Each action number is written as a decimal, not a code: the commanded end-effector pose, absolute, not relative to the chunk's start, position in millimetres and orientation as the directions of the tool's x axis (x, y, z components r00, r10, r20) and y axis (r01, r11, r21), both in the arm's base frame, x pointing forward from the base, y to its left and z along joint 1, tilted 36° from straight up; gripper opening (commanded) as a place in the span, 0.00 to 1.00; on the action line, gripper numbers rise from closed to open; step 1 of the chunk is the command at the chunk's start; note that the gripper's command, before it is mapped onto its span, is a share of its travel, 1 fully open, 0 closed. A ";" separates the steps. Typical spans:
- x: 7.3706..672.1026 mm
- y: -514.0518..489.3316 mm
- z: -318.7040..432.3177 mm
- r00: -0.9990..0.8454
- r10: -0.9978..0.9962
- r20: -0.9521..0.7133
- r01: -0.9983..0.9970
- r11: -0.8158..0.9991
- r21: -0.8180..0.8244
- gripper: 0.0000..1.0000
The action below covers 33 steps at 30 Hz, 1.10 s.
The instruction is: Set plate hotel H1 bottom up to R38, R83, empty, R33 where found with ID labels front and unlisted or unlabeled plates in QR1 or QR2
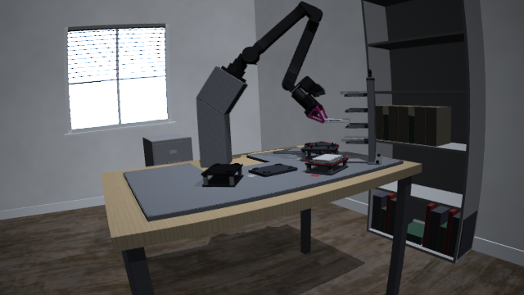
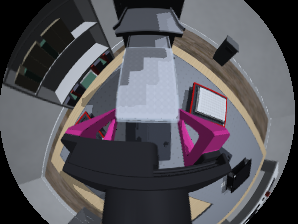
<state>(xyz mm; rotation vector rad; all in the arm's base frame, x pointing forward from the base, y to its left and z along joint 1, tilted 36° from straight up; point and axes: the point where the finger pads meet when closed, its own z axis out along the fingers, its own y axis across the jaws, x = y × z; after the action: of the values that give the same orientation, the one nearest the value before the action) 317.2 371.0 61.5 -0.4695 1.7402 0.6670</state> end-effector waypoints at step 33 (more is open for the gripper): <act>338.8 377.3 82.0 -0.239 0.040 -0.970 -0.618 0.764 0.184 0.86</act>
<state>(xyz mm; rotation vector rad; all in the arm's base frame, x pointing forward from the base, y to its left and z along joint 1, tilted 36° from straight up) 330.8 380.7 66.8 -0.4706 1.7422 0.6657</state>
